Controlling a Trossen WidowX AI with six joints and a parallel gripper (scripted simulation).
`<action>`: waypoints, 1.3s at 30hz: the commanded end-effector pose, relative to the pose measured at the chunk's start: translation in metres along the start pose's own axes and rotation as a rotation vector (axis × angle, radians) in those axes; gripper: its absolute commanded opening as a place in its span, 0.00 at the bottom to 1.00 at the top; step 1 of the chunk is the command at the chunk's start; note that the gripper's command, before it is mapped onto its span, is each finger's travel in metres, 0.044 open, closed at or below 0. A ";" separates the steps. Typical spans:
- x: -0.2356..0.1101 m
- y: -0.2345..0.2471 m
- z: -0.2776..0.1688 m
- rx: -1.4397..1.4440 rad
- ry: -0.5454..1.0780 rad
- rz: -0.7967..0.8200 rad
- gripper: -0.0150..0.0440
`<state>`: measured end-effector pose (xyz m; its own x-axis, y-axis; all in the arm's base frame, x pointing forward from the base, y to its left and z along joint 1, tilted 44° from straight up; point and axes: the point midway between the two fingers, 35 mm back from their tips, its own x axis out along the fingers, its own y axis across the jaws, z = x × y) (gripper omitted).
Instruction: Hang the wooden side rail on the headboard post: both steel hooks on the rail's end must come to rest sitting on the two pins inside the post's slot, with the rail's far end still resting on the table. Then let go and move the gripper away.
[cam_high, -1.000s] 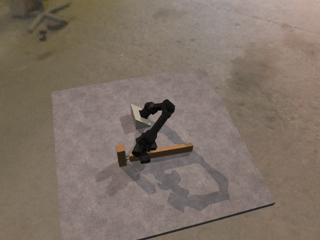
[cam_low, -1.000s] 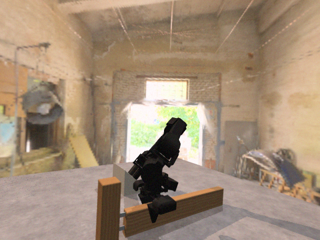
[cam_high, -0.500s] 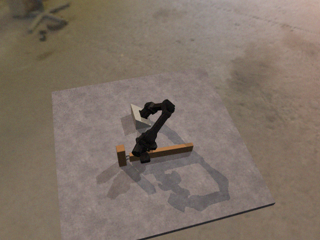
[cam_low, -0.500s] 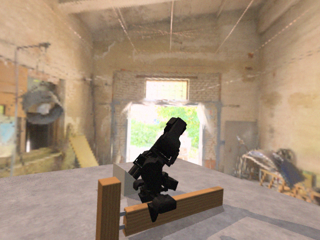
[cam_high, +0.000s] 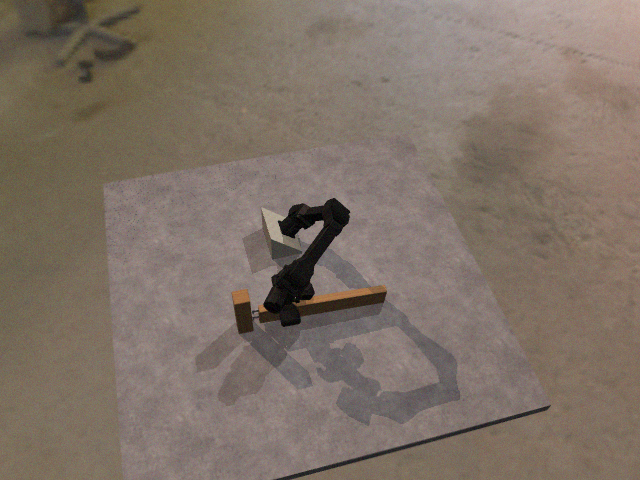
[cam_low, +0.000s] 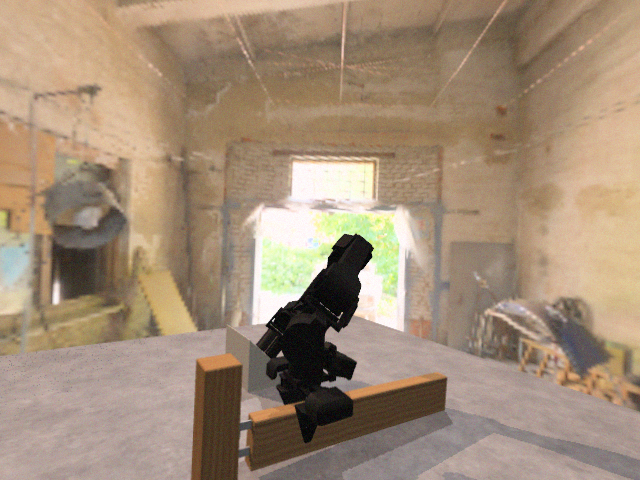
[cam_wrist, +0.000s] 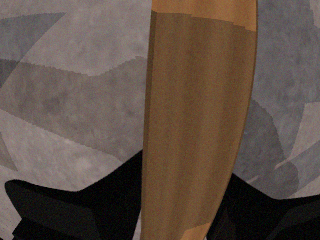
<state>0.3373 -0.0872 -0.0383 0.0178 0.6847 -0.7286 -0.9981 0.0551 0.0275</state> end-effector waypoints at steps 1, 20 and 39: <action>-0.007 -0.002 -0.002 -0.004 0.004 -0.017 0.25; -0.011 -0.002 -0.002 -0.004 0.005 -0.017 0.25; -0.012 -0.002 -0.002 -0.004 0.005 -0.017 0.25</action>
<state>0.3378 -0.0913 -0.0341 0.0190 0.6838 -0.7294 -0.9982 0.0543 0.0250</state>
